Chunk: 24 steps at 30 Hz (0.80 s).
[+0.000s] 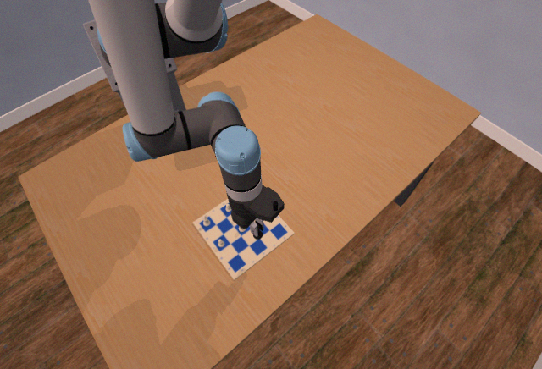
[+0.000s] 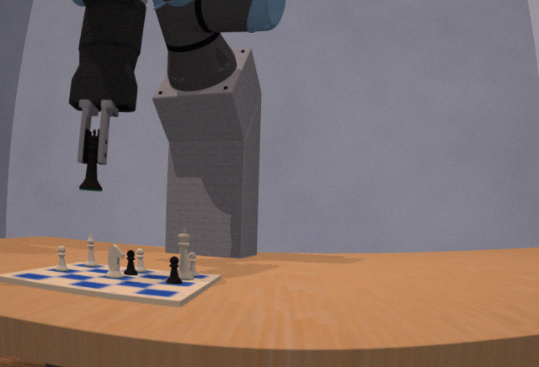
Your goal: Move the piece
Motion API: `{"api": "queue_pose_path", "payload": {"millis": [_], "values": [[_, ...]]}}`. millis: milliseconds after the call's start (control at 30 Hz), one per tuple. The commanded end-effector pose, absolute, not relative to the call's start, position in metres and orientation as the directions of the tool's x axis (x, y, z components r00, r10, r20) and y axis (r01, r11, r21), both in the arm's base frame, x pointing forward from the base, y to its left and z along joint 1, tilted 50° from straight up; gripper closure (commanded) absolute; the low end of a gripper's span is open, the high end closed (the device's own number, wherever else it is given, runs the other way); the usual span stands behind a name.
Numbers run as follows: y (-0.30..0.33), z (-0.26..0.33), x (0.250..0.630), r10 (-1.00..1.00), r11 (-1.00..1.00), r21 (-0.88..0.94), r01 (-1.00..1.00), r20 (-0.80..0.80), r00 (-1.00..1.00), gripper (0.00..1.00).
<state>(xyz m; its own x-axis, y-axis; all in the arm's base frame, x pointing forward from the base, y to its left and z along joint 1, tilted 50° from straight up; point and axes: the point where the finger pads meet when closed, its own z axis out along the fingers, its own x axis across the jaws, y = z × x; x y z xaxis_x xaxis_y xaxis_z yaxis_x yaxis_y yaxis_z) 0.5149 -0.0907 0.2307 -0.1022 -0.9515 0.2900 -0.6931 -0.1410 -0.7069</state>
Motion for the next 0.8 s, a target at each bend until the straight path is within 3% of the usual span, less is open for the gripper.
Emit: {"api": "queue_pose_path", "payload": {"millis": [0,767], "values": [[-0.098,0.223,0.506,-0.954,-0.126,-0.708,-0.695,0.279,-0.111,1.00],[-0.155,0.155,0.421,-0.960,0.055,-0.752,-0.657,0.141,-0.242,1.00]]}}
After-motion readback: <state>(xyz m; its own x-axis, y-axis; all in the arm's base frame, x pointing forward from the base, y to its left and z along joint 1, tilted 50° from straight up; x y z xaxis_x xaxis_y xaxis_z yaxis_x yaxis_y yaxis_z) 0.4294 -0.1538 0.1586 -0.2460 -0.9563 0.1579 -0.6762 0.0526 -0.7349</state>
